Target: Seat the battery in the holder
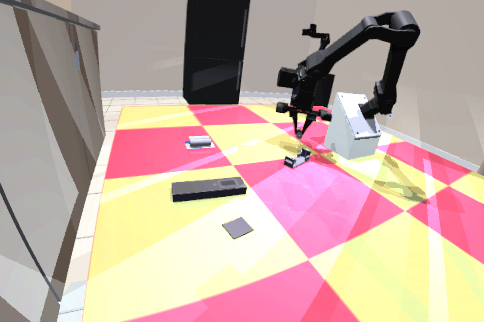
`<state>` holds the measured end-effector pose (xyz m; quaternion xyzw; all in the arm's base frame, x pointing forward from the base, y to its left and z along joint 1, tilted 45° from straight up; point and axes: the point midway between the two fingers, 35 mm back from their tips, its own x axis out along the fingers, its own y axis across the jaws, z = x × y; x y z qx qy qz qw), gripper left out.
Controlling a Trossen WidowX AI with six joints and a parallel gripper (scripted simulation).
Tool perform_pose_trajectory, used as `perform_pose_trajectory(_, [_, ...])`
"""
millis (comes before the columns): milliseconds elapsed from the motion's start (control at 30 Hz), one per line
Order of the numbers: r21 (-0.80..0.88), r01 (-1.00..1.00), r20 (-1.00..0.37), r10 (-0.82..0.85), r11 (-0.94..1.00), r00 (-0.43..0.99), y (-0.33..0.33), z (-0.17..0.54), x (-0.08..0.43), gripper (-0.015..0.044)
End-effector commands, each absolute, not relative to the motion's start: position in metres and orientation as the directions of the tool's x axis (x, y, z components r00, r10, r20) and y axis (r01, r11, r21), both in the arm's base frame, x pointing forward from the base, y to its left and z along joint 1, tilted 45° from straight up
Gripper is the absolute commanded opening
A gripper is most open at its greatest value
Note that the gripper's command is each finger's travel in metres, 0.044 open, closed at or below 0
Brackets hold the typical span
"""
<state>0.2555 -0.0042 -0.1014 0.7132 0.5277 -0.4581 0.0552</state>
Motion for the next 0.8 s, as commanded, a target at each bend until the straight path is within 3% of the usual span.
perform_pose_trajectory(0, [-0.392,0.815,-0.716,0.698,-0.428,0.022,-0.008,-0.095,0.256,0.0071])
perform_pose_trajectory(400, [0.026,1.000,-0.720,0.693,-0.007,0.024,0.001,-0.076,0.278,0.0071])
perform_pose_trajectory(767, [0.422,0.809,-0.722,0.691,0.410,0.026,0.012,-0.055,0.296,0.0071])
